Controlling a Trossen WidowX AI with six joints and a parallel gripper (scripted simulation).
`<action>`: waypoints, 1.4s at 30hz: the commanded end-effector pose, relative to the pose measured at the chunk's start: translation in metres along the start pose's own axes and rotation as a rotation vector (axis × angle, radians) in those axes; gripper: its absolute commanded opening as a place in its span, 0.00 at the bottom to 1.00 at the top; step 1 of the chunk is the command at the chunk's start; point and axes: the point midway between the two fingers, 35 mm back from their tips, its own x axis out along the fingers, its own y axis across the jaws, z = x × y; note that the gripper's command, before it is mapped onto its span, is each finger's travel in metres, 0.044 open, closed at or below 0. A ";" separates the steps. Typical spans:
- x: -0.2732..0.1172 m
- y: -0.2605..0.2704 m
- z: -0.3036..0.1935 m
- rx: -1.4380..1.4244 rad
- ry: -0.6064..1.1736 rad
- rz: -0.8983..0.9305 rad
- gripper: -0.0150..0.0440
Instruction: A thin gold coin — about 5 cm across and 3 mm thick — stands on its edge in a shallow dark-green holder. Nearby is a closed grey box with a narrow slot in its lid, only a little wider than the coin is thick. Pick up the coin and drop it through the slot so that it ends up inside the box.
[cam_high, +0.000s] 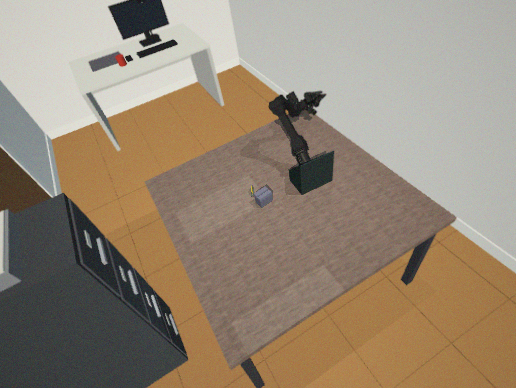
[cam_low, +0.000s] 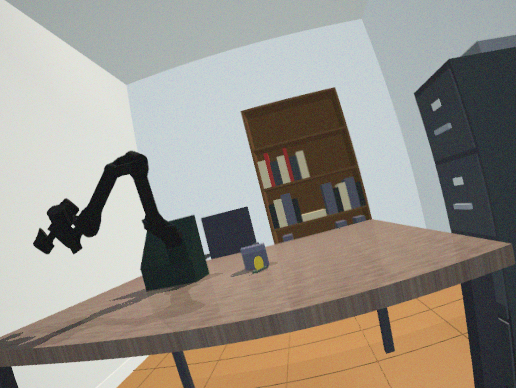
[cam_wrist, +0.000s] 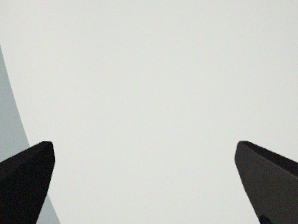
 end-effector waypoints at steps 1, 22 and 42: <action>-0.002 -0.002 0.000 -0.008 0.002 -0.010 0.89; -0.271 -0.101 0.025 -1.515 0.861 -0.730 0.53; -0.504 0.035 0.102 -2.015 2.522 -0.279 0.53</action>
